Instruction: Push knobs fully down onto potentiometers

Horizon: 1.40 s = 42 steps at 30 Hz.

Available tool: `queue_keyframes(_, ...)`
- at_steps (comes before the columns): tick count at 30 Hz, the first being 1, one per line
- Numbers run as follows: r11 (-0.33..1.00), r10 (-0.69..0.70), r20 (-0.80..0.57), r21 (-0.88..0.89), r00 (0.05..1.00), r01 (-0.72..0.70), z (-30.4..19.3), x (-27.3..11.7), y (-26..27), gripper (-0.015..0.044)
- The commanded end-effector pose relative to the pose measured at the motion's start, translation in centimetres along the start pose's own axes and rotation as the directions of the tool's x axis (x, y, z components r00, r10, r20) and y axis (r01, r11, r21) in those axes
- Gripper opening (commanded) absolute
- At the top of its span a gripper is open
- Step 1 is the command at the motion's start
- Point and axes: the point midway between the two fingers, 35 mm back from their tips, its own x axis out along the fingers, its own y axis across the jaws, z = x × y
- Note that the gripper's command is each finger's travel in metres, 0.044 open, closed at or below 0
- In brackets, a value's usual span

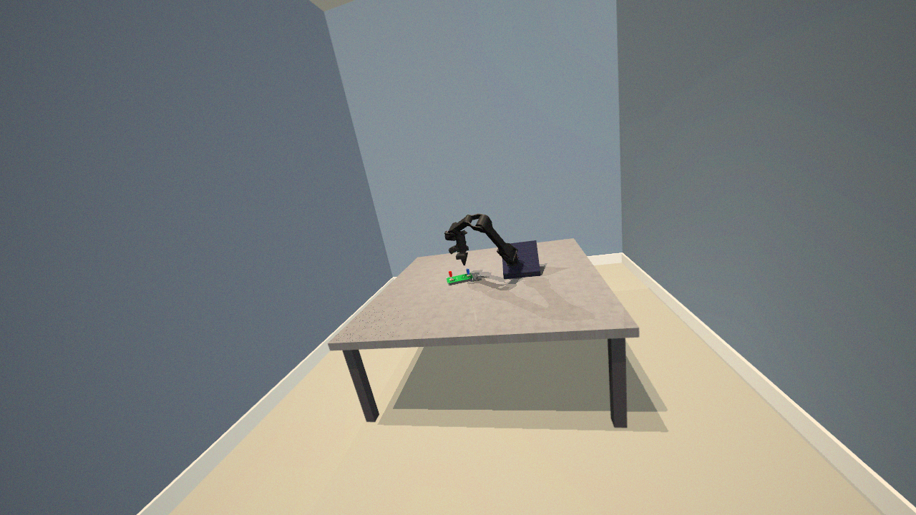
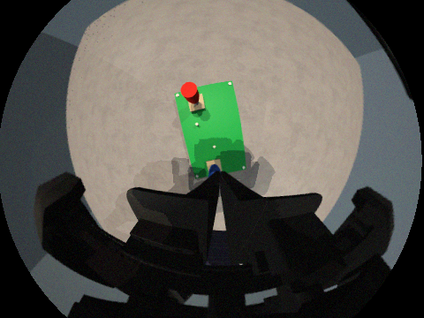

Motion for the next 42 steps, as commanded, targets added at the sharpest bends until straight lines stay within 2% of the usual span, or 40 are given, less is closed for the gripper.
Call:
queue_keyframes(1, 0.993, -0.003, -0.005, 0.115, 1.000, 0.003, 0.4, -0.2, 0.0, 0.0000)
queue_keyframes(10, 0.910, 0.001, -0.008, 0.414, 1.000, 0.002, 1.6, -0.5, 0.3, 0.0000)
queue_keyframes(19, 0.740, 0.005, -0.012, 0.673, 1.000, 0.004, 2.6, -0.9, 0.6, 0.0000)
queue_keyframes(31, 0.406, 0.011, -0.017, 0.914, 1.000, 0.011, 4.1, -1.3, 1.1, 0.0000)
queue_keyframes(42, 0.038, 0.016, -0.022, 0.999, 1.000, 0.021, 5.3, -1.7, 1.6, 0.0000)
